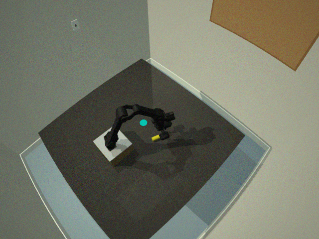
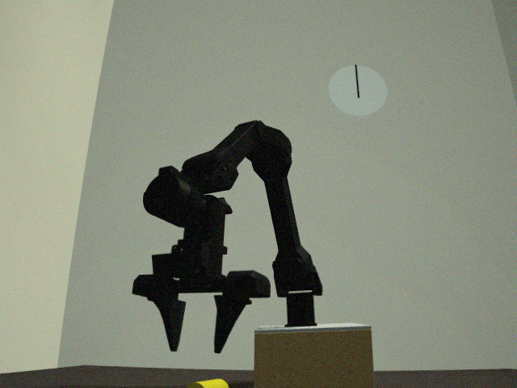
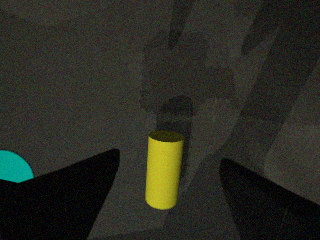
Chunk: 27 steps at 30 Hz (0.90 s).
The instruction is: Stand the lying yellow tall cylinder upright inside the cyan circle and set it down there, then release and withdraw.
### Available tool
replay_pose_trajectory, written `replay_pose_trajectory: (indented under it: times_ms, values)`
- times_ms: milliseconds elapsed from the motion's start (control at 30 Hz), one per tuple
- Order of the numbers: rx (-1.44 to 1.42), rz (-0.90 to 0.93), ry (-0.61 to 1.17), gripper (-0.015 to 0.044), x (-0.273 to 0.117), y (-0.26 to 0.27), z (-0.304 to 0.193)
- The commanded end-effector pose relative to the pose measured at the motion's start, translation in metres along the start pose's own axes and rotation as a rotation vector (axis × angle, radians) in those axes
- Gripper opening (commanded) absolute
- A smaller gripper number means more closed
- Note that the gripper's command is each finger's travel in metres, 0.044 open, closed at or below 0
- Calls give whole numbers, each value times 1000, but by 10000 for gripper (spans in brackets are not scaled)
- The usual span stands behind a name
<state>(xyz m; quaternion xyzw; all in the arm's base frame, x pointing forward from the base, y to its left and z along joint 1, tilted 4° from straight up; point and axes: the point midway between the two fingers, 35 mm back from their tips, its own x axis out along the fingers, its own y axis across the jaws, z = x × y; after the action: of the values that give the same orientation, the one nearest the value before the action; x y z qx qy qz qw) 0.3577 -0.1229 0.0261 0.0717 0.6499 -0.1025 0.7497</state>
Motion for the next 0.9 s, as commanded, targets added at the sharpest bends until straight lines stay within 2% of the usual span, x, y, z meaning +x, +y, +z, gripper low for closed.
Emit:
replay_pose_trajectory:
  times_ms: [0, 167, 433, 633, 867]
  values:
    - [-5, 7, 37, 309, 52, 2, -15]
    - [-5, 7, 37, 309, 53, 2, -15]
    - [-5, 7, 37, 105, 53, 2, -15]
    - [-5, 7, 37, 105, 51, 2, -14]
    - [-5, 7, 37, 105, 30, 1, -10]
